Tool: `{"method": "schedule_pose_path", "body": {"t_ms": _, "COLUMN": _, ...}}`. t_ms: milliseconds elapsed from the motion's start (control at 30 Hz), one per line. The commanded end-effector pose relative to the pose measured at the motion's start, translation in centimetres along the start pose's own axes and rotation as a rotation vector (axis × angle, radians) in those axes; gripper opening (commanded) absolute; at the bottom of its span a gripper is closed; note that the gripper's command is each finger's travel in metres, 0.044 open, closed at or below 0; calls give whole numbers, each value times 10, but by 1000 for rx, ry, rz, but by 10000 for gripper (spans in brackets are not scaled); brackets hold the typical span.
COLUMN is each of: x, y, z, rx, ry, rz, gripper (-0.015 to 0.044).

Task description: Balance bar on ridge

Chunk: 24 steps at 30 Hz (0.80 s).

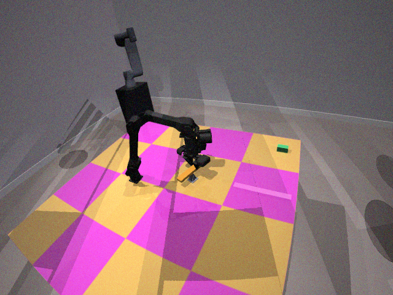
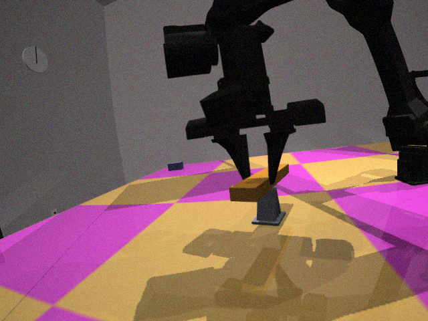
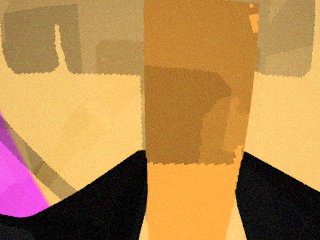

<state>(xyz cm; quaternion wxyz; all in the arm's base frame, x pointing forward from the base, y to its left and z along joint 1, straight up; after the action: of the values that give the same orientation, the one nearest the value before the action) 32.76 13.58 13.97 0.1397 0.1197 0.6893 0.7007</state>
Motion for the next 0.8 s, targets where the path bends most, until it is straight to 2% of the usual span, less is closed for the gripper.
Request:
{"method": "schedule_pose_path", "body": {"t_ms": 0, "x": 0, "y": -1, "z": 0, "rx": -2, "ry": -2, "rz": 1, "gripper": 0}}
{"method": "schedule_pose_path", "body": {"t_ms": 767, "x": 0, "y": -3, "z": 0, "rx": -2, "ry": -2, "rz": 1, "gripper": 0}}
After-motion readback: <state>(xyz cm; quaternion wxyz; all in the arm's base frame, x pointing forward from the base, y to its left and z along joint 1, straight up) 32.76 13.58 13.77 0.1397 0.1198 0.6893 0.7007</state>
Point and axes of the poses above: the point midway between the two fingers, 35 mm back from their tips, its own y axis back along the fingers, its own x axis across the jaws, z = x × y, the point moved 3 cm from there along y, back along the fingers, and after that the axes turned 3 degrees about -y, right-handed, at the moved point
